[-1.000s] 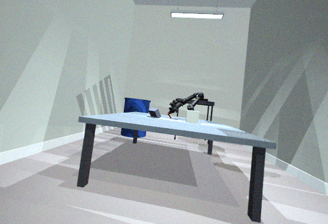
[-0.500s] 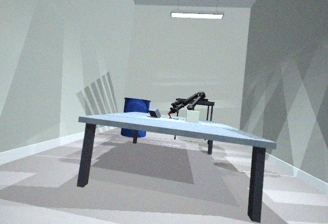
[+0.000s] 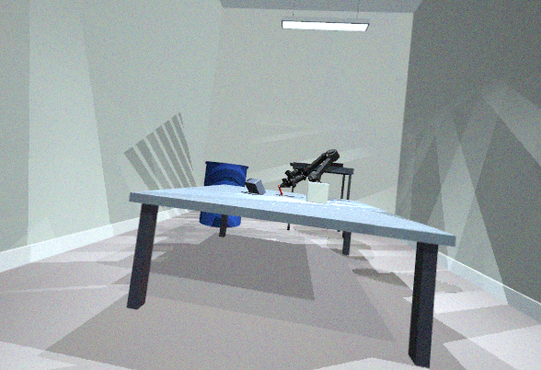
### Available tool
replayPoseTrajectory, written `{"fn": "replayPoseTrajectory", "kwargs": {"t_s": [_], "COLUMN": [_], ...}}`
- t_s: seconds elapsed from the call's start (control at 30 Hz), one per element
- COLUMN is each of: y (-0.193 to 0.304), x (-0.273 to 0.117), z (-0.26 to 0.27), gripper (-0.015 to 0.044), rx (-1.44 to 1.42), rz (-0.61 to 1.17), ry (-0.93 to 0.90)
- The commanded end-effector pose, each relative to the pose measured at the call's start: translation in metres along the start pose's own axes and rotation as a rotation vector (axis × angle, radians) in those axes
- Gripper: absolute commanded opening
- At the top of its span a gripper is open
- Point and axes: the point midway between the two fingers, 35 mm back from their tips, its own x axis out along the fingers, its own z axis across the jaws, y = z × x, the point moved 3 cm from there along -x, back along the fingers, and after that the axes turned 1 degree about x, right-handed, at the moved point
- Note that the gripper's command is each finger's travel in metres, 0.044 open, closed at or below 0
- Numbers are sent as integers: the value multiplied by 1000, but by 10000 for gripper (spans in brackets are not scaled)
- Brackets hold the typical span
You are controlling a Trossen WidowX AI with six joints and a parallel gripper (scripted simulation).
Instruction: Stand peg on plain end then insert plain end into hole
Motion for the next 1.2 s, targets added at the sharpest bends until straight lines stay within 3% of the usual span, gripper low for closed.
{"fn": "replayPoseTrajectory", "kwargs": {"t_s": [0.0, 1.17], "y": [3, 27], "x": [-3, -20], "z": [0, 1], "gripper": [50, 50], "rx": [-5, -9], "rz": [-39, -340], "ry": [4, -5]}}
